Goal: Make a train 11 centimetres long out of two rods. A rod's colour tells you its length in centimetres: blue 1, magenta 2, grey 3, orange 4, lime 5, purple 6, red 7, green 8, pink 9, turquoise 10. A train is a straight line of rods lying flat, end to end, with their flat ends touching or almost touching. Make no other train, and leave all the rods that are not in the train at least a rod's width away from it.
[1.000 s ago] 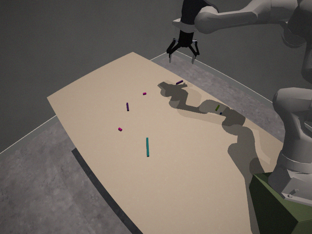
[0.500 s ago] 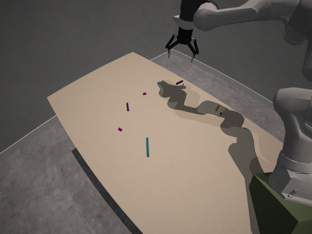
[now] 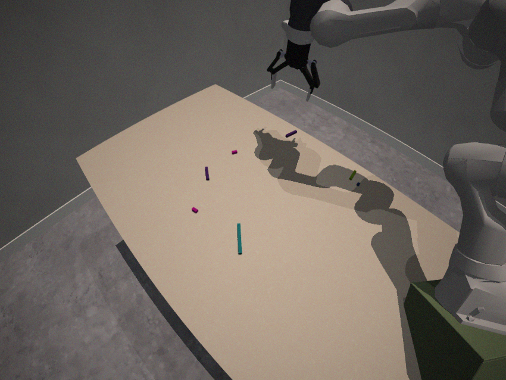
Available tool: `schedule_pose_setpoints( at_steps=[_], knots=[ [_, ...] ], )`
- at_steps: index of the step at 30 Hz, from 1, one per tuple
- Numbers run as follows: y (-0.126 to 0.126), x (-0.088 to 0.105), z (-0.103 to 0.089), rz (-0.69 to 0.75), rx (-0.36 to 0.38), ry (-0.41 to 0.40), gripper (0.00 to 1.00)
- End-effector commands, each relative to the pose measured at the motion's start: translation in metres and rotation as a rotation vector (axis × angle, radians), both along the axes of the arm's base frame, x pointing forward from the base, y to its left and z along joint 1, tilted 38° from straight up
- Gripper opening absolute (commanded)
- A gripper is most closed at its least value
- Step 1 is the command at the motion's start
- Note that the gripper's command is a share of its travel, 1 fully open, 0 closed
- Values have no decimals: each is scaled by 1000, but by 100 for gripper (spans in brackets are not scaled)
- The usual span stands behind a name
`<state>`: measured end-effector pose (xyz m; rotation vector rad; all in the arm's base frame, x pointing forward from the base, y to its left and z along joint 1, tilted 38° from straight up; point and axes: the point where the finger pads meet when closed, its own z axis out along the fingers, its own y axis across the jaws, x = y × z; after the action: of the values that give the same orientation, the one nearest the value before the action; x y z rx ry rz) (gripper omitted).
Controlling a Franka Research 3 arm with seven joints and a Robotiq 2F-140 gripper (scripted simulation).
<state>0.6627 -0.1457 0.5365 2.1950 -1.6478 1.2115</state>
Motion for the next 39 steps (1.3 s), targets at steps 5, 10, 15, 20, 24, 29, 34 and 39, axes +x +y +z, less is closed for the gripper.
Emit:
schedule_pose_setpoints(
  at_steps=[5,10,15,20,24,29,34,39],
  knots=[
    [8,3,6,-149,105,-141,100],
    [13,4,8,-200,141,-187,100],
    [15,5,9,-231,163,-215,100],
    [21,8,10,-299,213,-277,100],
    [25,10,10,-340,243,-312,100],
    [30,12,10,-390,281,-357,100],
    [34,14,9,-438,317,-398,100],
    [39,17,7,-489,356,-442,100]
  ],
)
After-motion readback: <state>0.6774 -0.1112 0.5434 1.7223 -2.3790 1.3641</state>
